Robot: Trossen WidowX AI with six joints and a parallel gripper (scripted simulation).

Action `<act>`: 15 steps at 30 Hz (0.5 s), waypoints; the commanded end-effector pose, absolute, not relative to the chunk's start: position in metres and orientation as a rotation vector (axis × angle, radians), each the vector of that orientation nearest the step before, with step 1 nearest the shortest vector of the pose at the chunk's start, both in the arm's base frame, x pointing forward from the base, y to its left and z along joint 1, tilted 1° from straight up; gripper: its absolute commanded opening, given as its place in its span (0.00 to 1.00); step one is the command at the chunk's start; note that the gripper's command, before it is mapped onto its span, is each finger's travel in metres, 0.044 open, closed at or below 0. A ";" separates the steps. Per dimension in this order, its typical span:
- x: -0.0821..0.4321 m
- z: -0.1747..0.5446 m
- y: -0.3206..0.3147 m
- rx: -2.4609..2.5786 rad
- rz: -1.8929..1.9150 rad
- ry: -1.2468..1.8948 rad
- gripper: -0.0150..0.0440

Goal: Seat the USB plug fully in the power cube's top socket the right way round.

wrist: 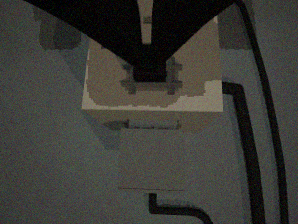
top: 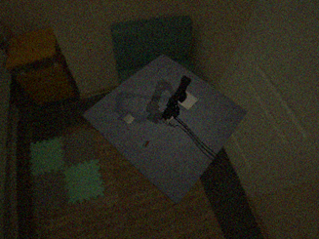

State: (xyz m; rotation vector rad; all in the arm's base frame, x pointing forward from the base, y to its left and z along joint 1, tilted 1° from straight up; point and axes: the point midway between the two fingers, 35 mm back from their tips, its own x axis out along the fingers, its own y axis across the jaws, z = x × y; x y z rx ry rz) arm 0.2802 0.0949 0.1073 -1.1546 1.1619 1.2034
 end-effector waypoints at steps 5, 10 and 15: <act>0.280 0.105 0.095 -1.151 1.203 1.164 0.25; 0.280 0.107 0.095 -1.155 1.203 1.162 0.42; 0.280 0.107 0.095 -1.155 1.203 1.162 0.42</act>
